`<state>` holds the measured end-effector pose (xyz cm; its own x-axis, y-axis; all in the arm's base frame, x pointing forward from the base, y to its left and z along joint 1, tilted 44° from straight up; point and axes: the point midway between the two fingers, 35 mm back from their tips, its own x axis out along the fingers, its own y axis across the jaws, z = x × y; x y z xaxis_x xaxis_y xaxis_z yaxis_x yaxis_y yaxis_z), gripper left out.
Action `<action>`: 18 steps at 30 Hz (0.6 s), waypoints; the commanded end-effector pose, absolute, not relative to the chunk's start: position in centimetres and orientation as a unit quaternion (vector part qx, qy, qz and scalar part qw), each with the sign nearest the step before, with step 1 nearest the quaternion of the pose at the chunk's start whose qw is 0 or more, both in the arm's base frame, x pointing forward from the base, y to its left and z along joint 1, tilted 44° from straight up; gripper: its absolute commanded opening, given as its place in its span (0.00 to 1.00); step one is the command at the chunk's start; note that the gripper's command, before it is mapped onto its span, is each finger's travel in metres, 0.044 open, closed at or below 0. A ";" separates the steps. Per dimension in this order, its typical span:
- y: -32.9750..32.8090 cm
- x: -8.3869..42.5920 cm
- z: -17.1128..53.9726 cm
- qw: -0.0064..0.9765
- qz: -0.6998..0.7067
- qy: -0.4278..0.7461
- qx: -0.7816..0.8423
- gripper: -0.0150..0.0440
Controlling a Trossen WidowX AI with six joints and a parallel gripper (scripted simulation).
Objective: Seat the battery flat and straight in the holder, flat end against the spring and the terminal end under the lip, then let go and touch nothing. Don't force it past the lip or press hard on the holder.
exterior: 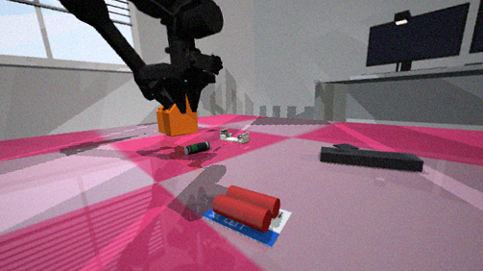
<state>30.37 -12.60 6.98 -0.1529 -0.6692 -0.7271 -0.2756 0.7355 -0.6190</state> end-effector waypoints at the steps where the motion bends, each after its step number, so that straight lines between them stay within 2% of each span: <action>1: -13.5 29.9 4.9 0.478 -0.008 0.763 -0.435 0.65; 9: -14.8 29.4 2.3 0.307 0.245 0.723 -0.568 0.65; 18: -14.8 29.3 2.2 0.303 0.250 0.721 -0.571 0.65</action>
